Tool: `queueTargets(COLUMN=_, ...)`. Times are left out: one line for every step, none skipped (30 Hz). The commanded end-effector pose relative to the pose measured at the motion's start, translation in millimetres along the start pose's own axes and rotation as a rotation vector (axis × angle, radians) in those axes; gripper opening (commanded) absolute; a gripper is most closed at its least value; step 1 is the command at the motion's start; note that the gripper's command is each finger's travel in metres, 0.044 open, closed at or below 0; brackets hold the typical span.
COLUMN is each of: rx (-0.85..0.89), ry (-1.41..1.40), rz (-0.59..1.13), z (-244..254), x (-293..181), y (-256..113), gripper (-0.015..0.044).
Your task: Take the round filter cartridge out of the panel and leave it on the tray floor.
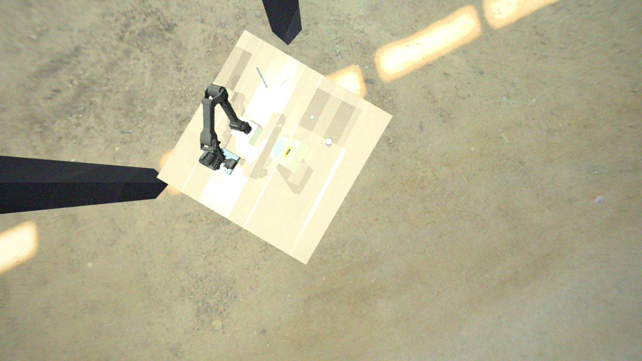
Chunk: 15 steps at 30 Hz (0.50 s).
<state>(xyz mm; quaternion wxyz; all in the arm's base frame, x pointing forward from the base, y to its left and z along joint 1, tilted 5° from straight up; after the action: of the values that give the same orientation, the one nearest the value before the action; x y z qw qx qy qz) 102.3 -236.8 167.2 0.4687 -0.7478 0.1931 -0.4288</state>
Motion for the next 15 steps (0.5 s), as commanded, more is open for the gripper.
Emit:
queueTargets(rx=-0.044, ry=0.062, rz=0.007, z=-17.2, x=-13.8, y=15.3, gripper=0.0000)
queueTargets(rx=-0.052, ry=0.077, rz=0.010, z=-20.7, x=-17.0, y=18.3, gripper=0.0000)
queueTargets(rx=-0.061, ry=0.091, rz=0.012, z=-24.2, x=-20.4, y=21.3, gripper=0.0000)
queueTargets(rx=-0.069, ry=0.105, rz=0.014, z=-27.6, x=-23.9, y=24.1, gripper=0.0000)
queueTargets(rx=-0.078, ry=0.119, rz=0.016, z=-31.0, x=-27.4, y=26.9, gripper=0.0000)
queueTargets(rx=-0.086, ry=0.133, rz=0.018, z=-34.4, x=-31.1, y=29.6, gripper=0.0000)
queueTargets(rx=-0.095, ry=0.148, rz=0.021, z=-37.7, x=-34.9, y=32.2, gripper=0.0000)
queueTargets(rx=-0.104, ry=0.162, rz=0.023, z=-40.9, x=-38.7, y=34.8, gripper=0.0000)
queueTargets(rx=-0.112, ry=0.176, rz=0.025, z=-44.0, x=-42.6, y=37.3, gripper=0.0000)
queueTargets(rx=-0.121, ry=0.190, rz=0.028, z=-47.1, x=-46.7, y=39.6, gripper=0.0000)
queueTargets(rx=-0.130, ry=0.204, rz=0.030, z=-50.1, x=-50.8, y=41.9, gripper=0.0000)
queueTargets(rx=-0.138, ry=0.218, rz=0.032, z=-53.1, x=-54.9, y=44.2, gripper=0.0000)
queueTargets(rx=-0.147, ry=0.232, rz=0.035, z=-55.9, x=-59.2, y=46.3, gripper=0.0000)
queueTargets(rx=-0.156, ry=0.246, rz=0.037, z=-58.7, x=-63.5, y=48.4, gripper=0.0000)
queueTargets(rx=-0.164, ry=0.260, rz=0.040, z=-61.4, x=-67.9, y=50.4, gripper=0.0000)
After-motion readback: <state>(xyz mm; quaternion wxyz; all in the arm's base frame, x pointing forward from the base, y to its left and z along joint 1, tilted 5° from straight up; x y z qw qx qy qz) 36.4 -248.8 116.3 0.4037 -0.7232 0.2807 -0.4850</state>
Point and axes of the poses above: the point midway between the two fingers, 35 mm back from their tips, its own y axis out along the fingers, its own z axis across the jaws, x = y × z, the point moved 5 cm from there along -y, back along the fingers, and after that the axes turned 15 degrees about -y, right-handed, at the moved point
